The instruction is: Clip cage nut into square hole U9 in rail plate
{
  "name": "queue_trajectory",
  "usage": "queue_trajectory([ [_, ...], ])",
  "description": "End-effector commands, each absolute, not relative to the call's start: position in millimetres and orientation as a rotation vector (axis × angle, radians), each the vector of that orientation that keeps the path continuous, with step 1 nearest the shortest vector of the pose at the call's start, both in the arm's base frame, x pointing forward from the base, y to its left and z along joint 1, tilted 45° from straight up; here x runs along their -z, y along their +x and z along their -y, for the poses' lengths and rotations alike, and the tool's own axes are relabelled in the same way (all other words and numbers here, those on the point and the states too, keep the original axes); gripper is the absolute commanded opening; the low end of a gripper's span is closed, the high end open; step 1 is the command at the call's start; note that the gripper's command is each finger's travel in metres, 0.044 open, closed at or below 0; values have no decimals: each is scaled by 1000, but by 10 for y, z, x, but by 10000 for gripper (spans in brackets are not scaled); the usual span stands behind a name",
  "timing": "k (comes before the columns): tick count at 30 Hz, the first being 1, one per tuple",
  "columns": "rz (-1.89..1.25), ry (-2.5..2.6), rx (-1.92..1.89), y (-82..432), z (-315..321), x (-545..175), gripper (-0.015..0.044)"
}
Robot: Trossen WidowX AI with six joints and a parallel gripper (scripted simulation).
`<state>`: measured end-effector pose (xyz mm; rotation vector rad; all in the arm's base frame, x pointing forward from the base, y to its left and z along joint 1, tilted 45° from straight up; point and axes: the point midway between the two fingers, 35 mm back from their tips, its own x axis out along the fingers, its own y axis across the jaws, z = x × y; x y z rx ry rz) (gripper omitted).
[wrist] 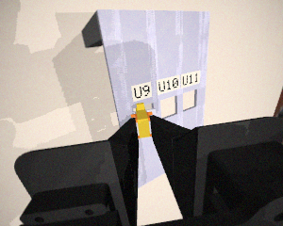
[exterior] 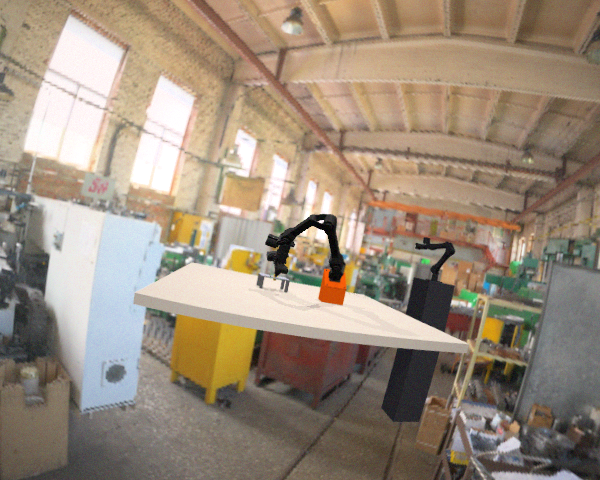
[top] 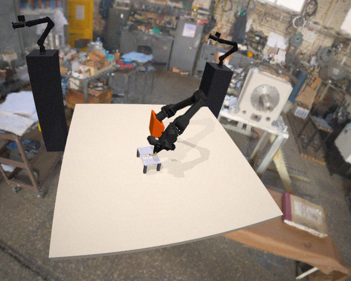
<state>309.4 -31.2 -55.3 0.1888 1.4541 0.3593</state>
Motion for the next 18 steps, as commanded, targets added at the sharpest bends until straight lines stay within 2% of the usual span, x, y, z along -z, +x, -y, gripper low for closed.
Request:
queue_trajectory([
  [1, -1454, 196, -376, 3094, 312, 558, 28],
  [18, -1452, 226, -409, 3098, 328, 567, 28],
])
